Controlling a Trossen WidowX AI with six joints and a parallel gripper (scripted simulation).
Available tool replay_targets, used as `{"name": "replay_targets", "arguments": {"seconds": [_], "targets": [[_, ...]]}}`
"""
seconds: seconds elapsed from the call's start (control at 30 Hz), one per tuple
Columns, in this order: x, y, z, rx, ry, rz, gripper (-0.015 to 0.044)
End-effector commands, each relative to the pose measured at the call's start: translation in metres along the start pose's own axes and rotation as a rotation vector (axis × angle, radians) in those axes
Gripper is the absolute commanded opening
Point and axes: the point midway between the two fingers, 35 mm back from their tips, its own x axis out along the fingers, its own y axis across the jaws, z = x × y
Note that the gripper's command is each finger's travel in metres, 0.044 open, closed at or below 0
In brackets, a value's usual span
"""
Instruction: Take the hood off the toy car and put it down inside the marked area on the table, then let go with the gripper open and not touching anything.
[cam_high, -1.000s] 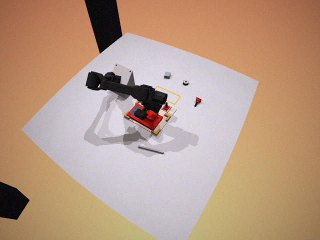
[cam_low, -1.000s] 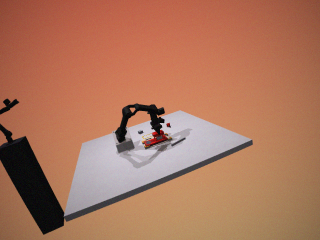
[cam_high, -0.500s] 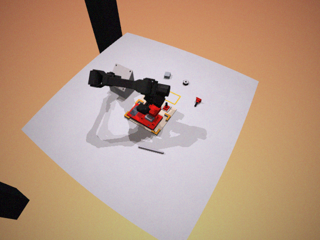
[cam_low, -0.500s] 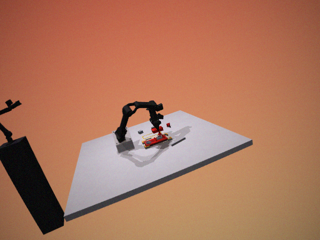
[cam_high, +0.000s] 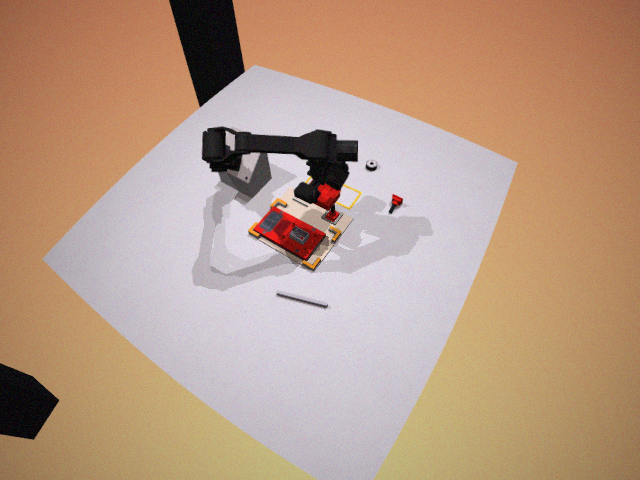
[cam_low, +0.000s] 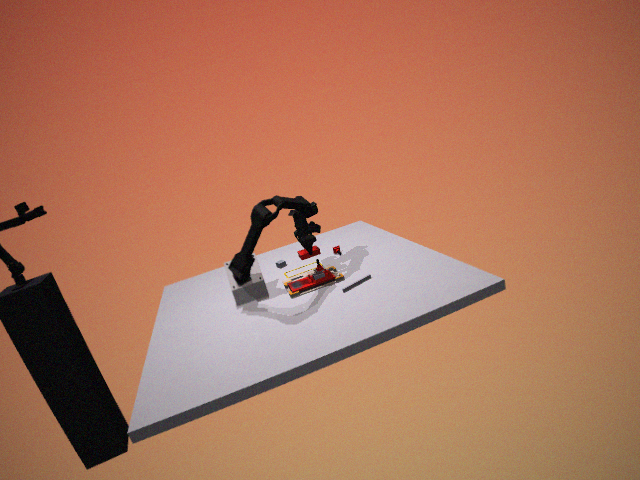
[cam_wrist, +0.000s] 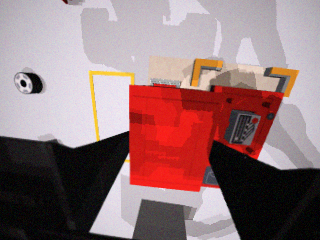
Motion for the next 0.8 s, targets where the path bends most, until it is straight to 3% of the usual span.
{"name": "replay_targets", "arguments": {"seconds": [0.0, 0.43, 0.77], "targets": [[-0.001, 0.029, -0.004, 0.003, 0.000, 0.006, 0.0000], [0.002, 0.108, -0.030, 0.015, 0.003, -0.007, 0.0000], [0.005, 0.111, -0.031, 0.016, 0.003, -0.009, 0.0000]]}}
